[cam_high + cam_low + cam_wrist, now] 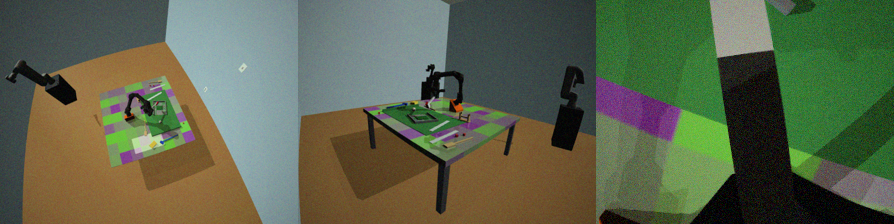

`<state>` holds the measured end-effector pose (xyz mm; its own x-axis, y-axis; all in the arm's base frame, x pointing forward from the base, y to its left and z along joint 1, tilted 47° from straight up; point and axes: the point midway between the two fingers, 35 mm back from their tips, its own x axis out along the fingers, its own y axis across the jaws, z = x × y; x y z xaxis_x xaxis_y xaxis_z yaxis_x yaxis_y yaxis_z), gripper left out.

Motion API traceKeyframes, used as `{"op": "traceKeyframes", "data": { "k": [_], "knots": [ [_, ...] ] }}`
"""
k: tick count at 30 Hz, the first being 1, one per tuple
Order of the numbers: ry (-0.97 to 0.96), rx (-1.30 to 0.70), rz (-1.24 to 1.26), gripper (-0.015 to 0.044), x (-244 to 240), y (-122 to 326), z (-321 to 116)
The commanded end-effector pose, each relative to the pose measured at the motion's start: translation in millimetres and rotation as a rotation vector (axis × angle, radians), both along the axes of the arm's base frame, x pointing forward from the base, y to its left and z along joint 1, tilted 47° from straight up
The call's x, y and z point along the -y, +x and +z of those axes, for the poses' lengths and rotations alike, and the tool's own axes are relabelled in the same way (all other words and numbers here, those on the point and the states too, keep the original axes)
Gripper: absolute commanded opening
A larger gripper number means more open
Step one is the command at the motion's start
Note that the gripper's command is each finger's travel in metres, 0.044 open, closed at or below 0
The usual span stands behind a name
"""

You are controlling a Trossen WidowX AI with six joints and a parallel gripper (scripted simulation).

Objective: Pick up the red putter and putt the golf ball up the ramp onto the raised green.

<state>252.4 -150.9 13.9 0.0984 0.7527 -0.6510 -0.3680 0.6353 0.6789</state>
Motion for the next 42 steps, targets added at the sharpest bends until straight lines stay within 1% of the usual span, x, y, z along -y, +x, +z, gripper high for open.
{"op": "traceKeyframes", "data": {
  "k": [1,12,20,26,35,42],
  "knots": [
    [-0.006,-0.107,-0.093,0.0000,21,-8,-19],
    [-0.004,-0.406,-0.343,0.0000,68,-42,-75],
    [0.002,-0.602,-0.509,0.0000,92,-72,-113],
    [0.002,-0.607,-0.513,0.0000,91,-72,-116],
    [0.003,-0.606,-0.513,0.0000,66,-69,-140],
    [0.003,-0.606,-0.513,0.0000,62,-69,-144]
  ]
}}
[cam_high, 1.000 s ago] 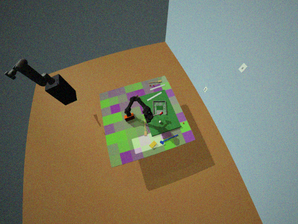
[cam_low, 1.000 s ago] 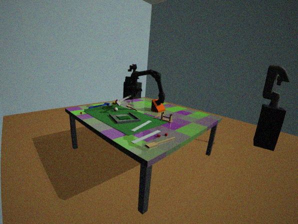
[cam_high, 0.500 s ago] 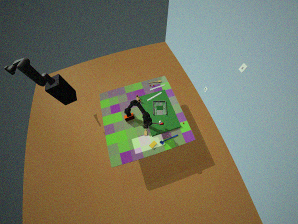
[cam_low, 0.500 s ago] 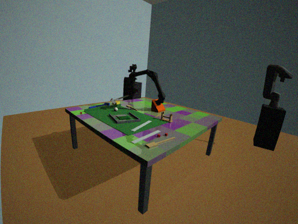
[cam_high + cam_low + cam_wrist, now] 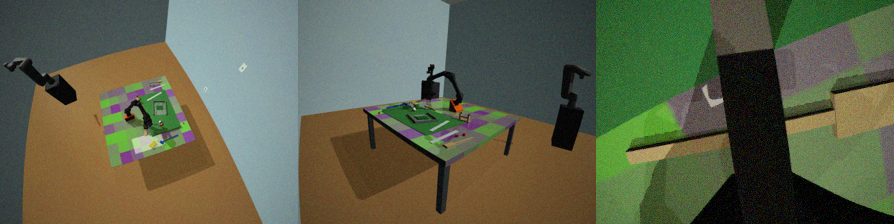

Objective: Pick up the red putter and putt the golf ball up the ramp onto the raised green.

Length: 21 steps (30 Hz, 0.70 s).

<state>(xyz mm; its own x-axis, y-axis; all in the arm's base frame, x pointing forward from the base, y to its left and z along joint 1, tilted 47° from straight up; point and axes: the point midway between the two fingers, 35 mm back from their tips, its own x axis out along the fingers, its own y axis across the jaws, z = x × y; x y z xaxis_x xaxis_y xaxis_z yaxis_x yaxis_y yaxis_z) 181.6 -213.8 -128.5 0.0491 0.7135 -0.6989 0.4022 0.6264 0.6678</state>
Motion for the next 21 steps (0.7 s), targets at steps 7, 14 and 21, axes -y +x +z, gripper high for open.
{"op": "traceKeyframes", "data": {
  "k": [7,14,21],
  "knots": [
    [-0.002,0.008,-0.011,0.0000,-8,3,-9],
    [-0.002,0.008,-0.011,0.0000,-17,3,-17],
    [-0.004,0.004,-0.002,0.0000,-18,2,-19]
  ]
}}
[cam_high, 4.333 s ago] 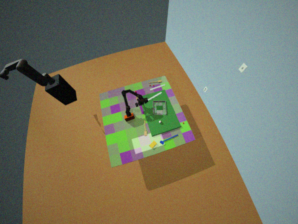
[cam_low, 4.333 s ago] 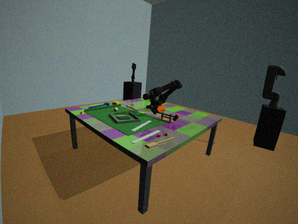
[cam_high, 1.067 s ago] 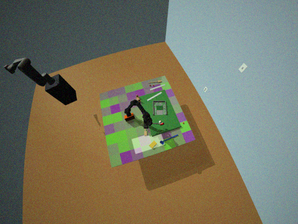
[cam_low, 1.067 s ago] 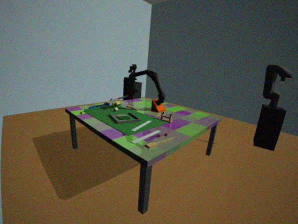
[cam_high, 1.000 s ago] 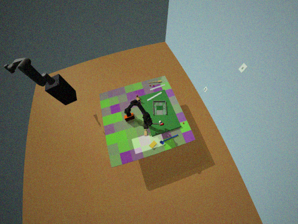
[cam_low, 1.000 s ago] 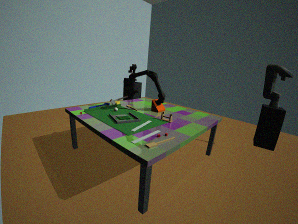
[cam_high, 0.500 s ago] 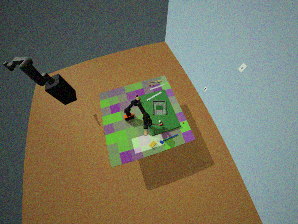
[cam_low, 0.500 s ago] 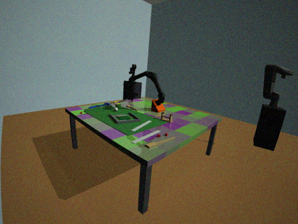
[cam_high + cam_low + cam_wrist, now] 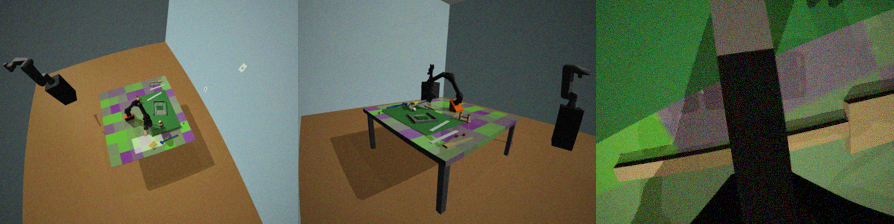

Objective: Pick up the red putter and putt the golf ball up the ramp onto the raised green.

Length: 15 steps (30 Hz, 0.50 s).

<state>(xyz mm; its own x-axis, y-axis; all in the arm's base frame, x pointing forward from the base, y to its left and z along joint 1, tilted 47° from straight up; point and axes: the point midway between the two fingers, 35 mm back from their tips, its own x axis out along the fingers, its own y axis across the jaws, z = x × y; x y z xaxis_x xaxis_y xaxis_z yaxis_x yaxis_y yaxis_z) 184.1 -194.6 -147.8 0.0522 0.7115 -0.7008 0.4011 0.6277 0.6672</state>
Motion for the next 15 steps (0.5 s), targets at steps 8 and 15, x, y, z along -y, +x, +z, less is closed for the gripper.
{"op": "traceKeyframes", "data": {
  "k": [8,15],
  "knots": [
    [-0.001,0.001,-0.001,0.0000,1,0,0],
    [-0.001,0.004,-0.008,0.0000,14,-8,-16]
  ]
}}
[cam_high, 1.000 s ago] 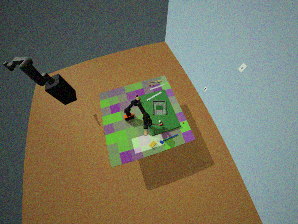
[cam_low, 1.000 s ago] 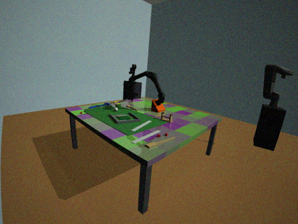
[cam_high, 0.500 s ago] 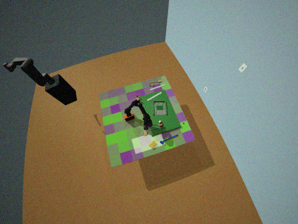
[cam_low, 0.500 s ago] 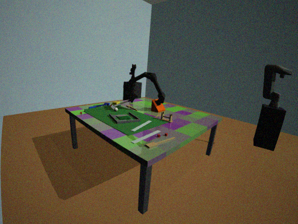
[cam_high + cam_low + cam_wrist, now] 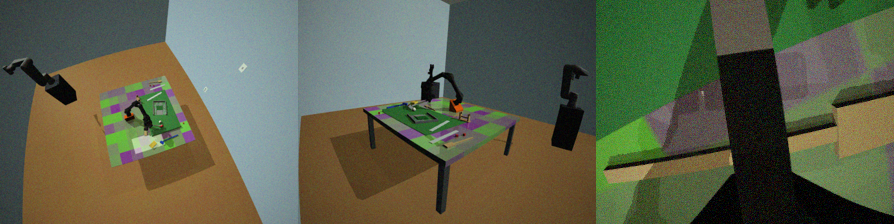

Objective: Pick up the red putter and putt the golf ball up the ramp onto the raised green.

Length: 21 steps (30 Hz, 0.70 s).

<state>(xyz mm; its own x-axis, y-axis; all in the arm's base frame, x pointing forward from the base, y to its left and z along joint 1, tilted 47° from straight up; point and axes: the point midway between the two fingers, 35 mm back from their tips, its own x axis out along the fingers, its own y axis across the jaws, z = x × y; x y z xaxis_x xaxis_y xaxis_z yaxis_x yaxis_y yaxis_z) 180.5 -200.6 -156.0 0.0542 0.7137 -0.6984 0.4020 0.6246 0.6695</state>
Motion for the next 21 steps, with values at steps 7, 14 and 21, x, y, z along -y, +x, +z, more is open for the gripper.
{"op": "traceKeyframes", "data": {
  "k": [7,14,21],
  "knots": [
    [0.001,0.001,-0.013,0.0000,9,-8,-11],
    [-0.003,0.001,-0.013,0.0000,-19,20,25],
    [0.007,0.006,-0.008,0.0000,-76,49,79]
  ]
}}
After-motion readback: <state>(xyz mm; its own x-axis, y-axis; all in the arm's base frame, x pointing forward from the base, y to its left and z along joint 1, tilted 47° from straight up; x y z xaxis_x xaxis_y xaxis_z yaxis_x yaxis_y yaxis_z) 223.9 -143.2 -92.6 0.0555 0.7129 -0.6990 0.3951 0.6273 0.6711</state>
